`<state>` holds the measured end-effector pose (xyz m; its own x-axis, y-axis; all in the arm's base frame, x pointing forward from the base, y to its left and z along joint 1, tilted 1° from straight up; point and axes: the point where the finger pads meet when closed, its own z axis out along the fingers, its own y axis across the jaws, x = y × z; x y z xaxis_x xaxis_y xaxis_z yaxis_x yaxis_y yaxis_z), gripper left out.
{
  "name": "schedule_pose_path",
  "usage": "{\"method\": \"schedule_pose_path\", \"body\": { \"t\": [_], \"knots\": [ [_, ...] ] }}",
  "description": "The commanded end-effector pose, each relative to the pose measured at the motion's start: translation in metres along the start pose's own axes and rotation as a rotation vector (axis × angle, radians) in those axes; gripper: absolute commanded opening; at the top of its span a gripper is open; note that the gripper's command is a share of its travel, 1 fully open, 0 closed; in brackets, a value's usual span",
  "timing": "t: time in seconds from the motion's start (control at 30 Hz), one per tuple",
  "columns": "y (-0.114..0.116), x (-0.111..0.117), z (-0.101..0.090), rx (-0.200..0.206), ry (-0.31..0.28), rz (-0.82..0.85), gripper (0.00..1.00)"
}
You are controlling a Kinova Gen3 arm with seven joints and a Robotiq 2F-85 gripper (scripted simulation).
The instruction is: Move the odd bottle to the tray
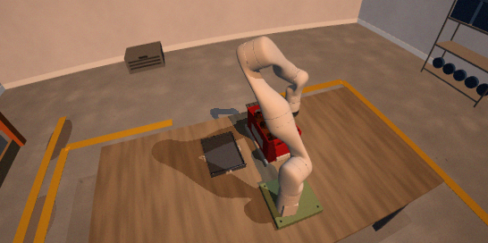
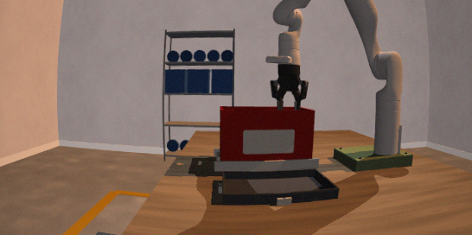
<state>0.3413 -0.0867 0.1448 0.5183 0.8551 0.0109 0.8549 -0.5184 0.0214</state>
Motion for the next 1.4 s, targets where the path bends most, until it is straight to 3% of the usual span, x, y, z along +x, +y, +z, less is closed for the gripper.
{"method": "schedule_pose_path", "body": {
  "t": [0.0, 0.57, 1.37],
  "knots": [
    [0.0, -0.002, 0.004, 0.003, -0.003, 0.005, 0.64],
    [0.0, -0.002, 0.016, 0.003, -0.003, 0.005, 0.64],
    [0.0, -0.002, 0.017, 0.003, -0.003, 0.005, 0.64]
  ]
}}
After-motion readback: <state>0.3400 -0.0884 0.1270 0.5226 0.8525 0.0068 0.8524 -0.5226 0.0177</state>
